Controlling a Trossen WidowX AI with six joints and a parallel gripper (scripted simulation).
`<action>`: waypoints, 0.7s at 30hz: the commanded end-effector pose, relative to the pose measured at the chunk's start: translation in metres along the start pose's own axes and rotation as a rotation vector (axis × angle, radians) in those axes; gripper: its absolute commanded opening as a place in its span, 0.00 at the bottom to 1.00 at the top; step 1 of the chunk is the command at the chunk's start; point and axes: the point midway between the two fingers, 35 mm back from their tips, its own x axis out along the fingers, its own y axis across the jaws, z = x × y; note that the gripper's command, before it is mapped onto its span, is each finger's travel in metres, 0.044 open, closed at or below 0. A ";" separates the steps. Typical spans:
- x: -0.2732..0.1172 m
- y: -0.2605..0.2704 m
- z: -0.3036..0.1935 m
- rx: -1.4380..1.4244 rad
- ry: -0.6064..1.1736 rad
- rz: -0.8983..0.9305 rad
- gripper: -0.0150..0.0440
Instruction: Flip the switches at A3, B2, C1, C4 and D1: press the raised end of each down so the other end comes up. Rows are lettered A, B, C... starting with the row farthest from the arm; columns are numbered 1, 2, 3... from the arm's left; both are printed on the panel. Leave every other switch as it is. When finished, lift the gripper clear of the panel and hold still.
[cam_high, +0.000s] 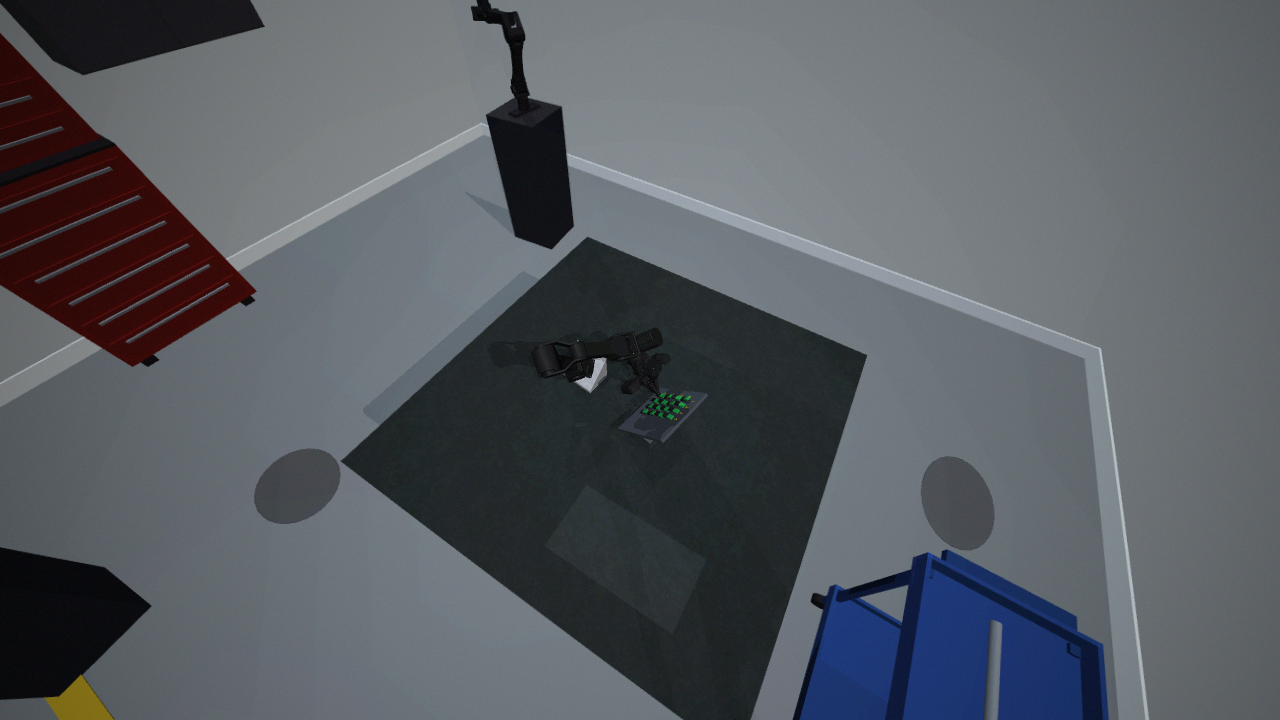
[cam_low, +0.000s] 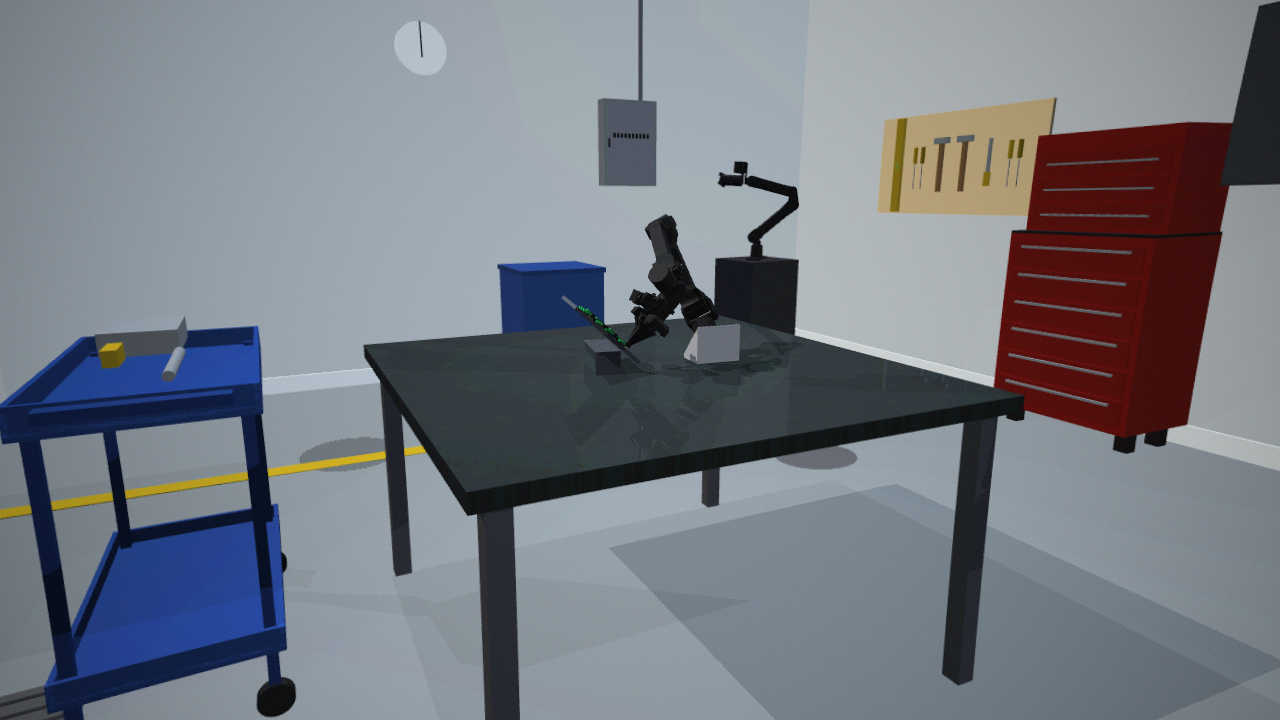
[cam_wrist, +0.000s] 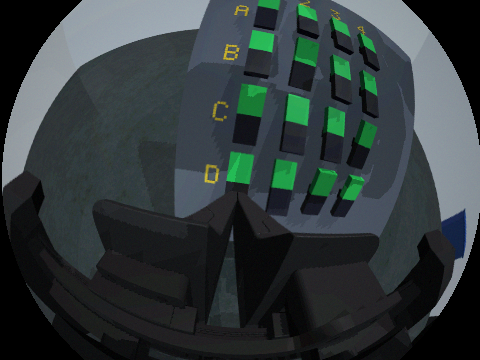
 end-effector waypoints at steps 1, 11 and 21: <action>0.001 0.000 0.000 -0.003 -0.001 0.000 0.25; 0.002 0.000 0.000 -0.003 -0.001 0.000 0.25; -0.016 0.006 0.000 -0.001 0.014 0.016 0.25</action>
